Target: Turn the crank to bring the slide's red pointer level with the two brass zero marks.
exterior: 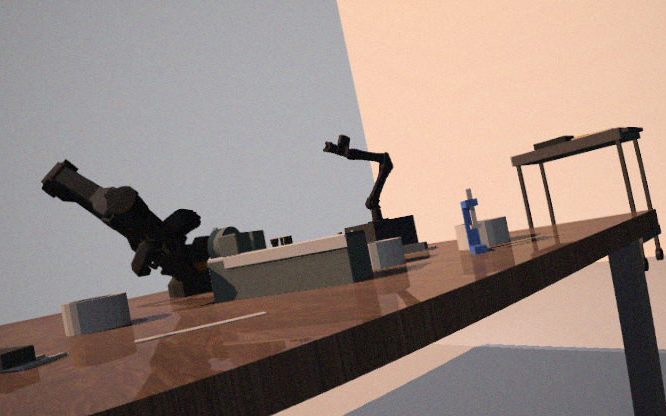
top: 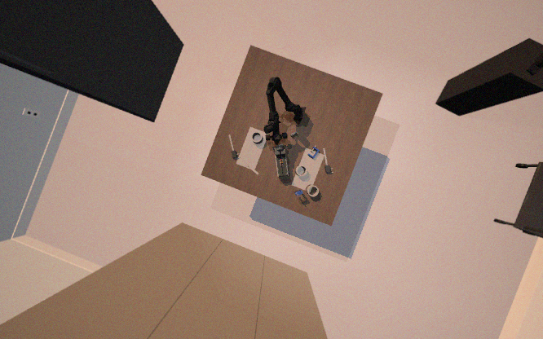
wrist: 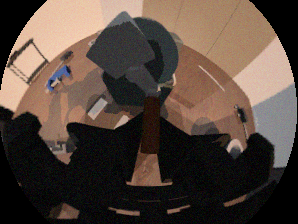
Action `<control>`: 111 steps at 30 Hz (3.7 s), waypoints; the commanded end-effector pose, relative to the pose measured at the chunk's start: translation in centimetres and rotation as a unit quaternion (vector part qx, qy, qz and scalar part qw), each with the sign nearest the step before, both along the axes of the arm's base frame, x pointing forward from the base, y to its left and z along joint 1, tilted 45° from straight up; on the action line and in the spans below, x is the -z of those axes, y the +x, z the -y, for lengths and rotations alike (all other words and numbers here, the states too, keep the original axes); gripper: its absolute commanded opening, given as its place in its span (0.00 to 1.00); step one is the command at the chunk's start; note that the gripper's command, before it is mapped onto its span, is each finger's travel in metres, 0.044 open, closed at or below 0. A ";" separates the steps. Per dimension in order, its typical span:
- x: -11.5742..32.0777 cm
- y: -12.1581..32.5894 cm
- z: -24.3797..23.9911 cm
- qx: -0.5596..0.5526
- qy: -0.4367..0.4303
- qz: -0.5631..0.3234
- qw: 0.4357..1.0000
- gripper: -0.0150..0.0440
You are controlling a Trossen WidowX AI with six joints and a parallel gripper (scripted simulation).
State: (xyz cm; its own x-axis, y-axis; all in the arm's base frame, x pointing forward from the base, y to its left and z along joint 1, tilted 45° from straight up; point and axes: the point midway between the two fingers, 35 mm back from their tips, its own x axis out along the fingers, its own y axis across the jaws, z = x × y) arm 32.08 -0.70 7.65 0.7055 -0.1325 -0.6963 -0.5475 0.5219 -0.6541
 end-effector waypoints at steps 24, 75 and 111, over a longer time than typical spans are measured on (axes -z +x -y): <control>1.4 -0.6 -0.2 0.001 -0.001 -0.011 1.000 0.25; 1.8 -0.9 -0.5 0.001 0.000 -0.011 1.000 0.25; 2.1 -1.2 -0.8 0.001 0.000 -0.011 1.000 0.25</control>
State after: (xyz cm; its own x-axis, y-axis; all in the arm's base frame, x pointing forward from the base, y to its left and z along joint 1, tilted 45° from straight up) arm 31.33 -0.32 6.19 0.7029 -0.1475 -0.6958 -0.5401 0.5259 -0.6571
